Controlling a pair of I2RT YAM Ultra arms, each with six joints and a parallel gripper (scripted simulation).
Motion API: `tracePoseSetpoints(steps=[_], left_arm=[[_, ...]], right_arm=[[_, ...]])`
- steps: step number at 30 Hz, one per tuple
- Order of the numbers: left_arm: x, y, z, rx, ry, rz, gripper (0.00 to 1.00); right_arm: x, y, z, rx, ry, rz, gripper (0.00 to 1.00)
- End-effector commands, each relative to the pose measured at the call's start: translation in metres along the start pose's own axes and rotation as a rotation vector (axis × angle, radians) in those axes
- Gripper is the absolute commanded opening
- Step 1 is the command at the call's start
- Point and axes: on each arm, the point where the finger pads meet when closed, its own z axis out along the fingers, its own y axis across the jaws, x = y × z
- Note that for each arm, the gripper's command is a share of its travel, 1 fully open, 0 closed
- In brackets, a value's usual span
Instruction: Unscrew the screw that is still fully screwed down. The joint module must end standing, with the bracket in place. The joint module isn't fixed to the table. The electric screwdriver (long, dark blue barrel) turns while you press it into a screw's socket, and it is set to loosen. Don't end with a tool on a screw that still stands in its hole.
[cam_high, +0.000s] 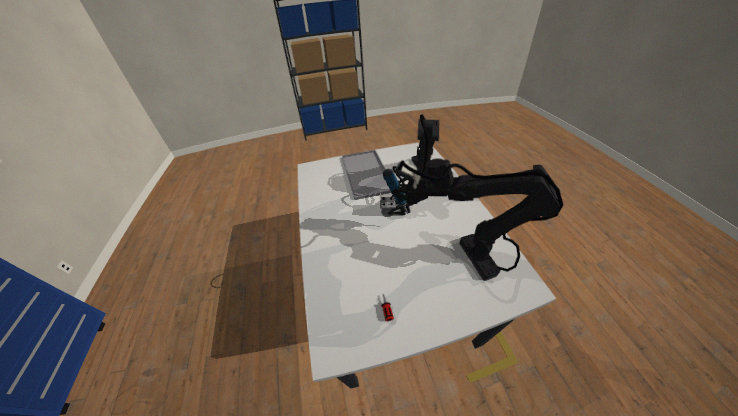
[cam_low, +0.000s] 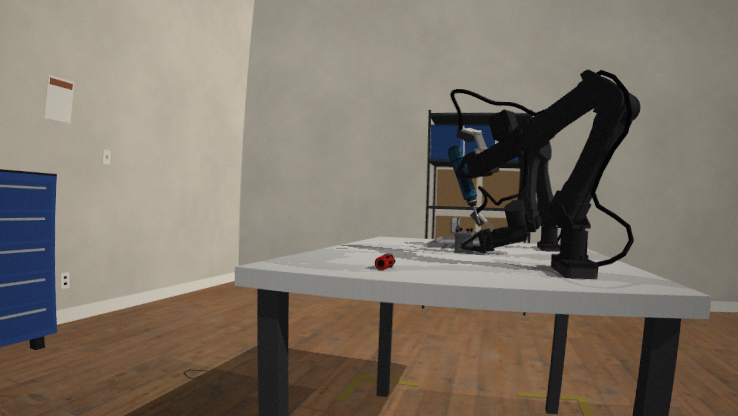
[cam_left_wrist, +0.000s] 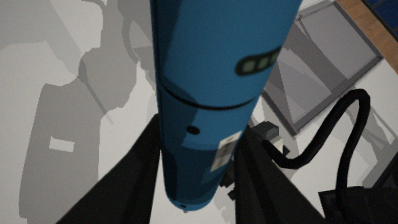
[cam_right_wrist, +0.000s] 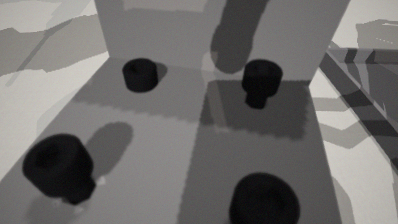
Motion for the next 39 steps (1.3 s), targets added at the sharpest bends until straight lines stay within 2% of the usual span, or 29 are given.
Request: tracePoseSetpoints(steps=[1,2,6,7,9,11,13,20,32,39], left_arm=[[-0.044,-0.022,-0.011,0.065,-0.180,0.073,0.42],[-0.054,-0.024,-0.013,0.069,-0.198,0.073,0.42],[-0.057,-0.018,-0.009,0.058,-0.219,0.078,0.42],[-0.047,-0.025,-0.013,0.074,-0.215,0.093,0.42],[-0.049,-0.032,-0.016,0.092,-0.238,0.114,0.42],[-0.067,-0.043,-0.023,0.109,-0.270,0.127,0.42],[-0.053,-0.047,-0.023,0.128,-0.269,0.154,0.42],[-0.068,-0.070,-0.028,0.185,-0.338,0.212,0.42],[-0.086,-0.065,-0.029,0.168,-0.380,0.213,0.42],[-0.086,-0.066,-0.026,0.169,-0.381,0.214,0.42]], right_arm=[[-0.004,0.001,0.000,0.002,-0.008,0.011,0.59],[-0.004,0.001,0.000,0.002,-0.008,0.011,0.59],[-0.004,0.001,0.000,0.002,-0.008,0.011,0.59],[-0.004,0.001,0.000,0.002,-0.008,0.011,0.59],[-0.004,0.001,0.000,0.002,-0.008,0.011,0.59],[-0.004,0.001,0.000,0.002,-0.008,0.011,0.59],[-0.004,0.001,0.000,0.002,-0.008,0.011,0.59],[-0.004,0.001,0.000,0.002,-0.008,0.011,0.59],[-0.004,0.001,0.000,0.002,-0.008,0.011,0.59],[-0.004,0.001,0.000,0.002,-0.008,0.011,0.59]])
